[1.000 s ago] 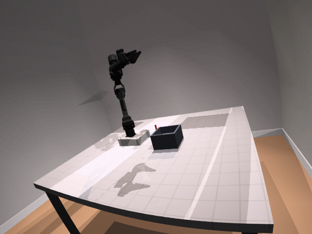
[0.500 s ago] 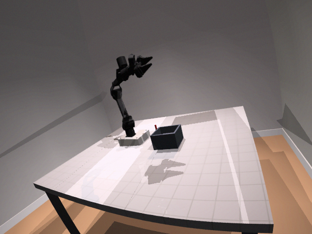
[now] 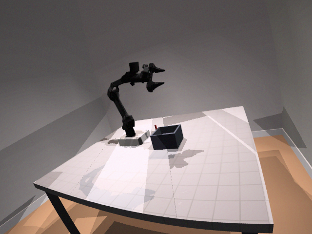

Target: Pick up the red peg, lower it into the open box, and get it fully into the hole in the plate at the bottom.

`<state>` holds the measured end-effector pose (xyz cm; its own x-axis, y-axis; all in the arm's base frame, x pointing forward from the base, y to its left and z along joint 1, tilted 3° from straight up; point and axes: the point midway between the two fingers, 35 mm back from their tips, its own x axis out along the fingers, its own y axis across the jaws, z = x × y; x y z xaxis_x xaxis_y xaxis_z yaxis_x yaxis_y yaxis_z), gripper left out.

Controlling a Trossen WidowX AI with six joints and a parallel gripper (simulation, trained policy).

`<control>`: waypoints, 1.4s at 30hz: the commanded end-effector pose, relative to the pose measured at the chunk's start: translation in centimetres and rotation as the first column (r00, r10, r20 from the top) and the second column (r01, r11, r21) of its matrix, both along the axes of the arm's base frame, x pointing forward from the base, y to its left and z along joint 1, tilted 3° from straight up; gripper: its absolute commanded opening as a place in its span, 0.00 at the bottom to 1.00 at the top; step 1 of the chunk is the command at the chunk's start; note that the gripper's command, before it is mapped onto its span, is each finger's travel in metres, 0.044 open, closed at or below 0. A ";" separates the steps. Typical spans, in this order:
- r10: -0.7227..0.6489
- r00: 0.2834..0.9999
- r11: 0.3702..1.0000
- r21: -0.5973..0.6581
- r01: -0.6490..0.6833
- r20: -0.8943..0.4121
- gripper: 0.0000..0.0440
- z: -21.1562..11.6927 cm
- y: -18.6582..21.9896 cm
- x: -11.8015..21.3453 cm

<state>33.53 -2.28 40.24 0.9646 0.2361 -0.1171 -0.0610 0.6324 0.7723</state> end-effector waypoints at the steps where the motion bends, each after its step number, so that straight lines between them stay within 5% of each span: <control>1: 0.009 0.995 0.999 0.049 -0.004 -0.100 1.00 -2.4 1.3 0.2; 16: 0.049 0.828 0.986 0.162 0.051 -0.559 1.00 -12.9 7.5 -2.4; 30: -0.018 0.484 0.987 0.063 0.150 -0.875 1.00 -21.3 11.4 -9.0; 42: -0.171 0.199 0.973 -0.134 0.189 -0.965 1.00 -26.9 12.9 -14.7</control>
